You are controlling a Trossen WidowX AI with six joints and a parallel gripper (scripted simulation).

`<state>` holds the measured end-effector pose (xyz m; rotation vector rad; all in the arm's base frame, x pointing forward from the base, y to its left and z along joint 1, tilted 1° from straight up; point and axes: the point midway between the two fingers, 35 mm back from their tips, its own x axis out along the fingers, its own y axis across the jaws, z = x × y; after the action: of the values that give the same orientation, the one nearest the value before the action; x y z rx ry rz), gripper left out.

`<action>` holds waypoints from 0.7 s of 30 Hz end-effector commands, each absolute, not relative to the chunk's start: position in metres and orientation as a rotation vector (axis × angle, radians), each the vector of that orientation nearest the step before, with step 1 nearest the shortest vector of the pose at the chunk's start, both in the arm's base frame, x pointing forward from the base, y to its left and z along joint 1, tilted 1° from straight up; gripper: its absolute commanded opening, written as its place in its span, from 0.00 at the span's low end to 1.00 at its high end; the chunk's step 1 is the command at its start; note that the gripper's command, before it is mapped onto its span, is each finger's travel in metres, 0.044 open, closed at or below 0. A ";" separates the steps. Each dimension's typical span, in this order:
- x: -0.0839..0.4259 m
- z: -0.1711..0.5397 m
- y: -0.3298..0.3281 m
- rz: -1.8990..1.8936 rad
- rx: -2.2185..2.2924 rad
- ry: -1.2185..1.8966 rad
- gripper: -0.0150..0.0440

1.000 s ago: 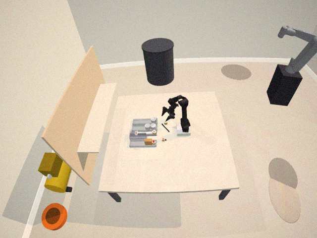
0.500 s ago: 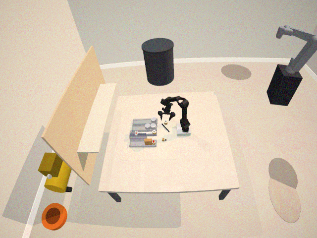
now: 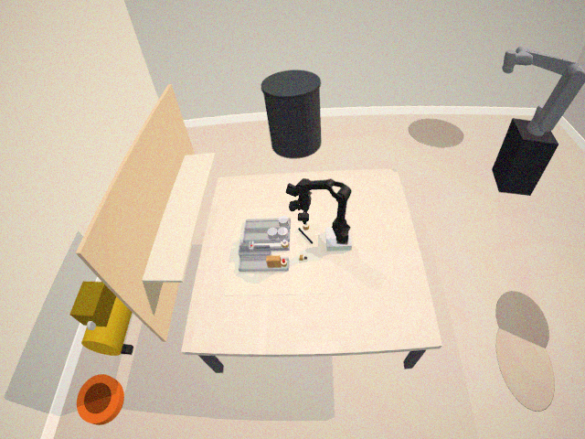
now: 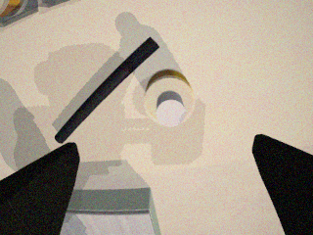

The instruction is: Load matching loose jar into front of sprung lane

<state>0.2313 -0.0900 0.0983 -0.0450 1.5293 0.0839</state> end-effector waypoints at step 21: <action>0.234 0.054 -0.092 0.128 -0.159 1.525 1.00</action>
<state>0.2353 -0.0922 0.0599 -0.1565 1.5159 0.1242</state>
